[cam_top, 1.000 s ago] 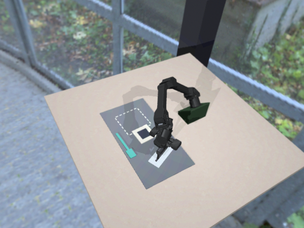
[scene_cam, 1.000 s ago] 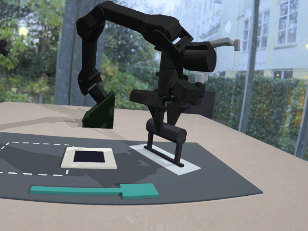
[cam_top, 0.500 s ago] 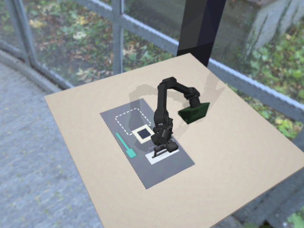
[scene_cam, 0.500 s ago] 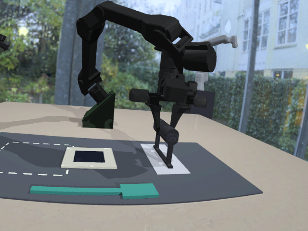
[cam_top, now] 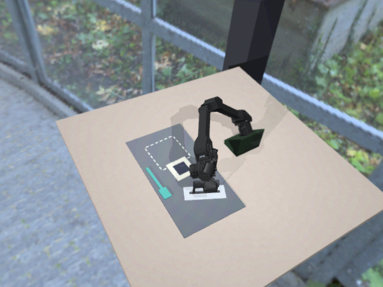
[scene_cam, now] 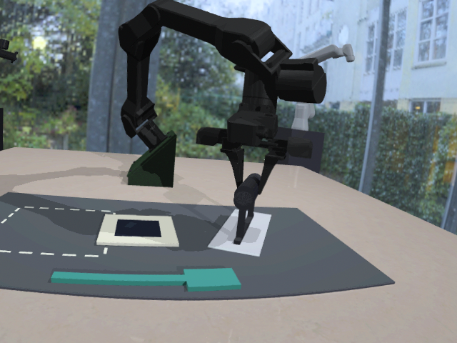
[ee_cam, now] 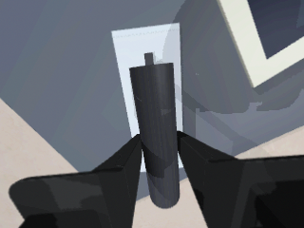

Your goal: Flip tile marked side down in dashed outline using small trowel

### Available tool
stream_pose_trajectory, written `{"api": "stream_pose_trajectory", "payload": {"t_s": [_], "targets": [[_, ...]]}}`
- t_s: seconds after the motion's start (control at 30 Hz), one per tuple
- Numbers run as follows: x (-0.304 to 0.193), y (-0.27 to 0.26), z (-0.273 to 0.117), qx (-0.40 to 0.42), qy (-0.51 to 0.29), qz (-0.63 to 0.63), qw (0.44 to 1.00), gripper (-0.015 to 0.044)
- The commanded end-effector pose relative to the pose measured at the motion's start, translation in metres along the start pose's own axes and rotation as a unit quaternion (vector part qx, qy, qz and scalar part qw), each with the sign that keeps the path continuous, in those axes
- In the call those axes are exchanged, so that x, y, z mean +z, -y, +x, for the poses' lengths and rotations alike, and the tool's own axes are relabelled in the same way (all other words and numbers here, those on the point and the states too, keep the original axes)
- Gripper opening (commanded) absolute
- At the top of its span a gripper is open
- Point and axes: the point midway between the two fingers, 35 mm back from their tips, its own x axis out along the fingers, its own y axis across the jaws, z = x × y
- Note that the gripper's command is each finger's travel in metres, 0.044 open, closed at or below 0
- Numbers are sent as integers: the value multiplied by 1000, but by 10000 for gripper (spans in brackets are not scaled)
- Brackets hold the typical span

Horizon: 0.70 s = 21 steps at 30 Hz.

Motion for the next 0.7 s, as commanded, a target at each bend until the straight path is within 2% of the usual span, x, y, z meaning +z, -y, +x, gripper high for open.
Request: {"api": "stream_pose_trajectory", "payload": {"t_s": [0.0,0.4,0.57,0.67], "targets": [[1,1,2,-1,-1,71,997,130],[1,1,2,-1,-1,81,997,130],[1,1,2,-1,-1,81,997,261],[1,1,2,-1,-1,81,997,270]]}}
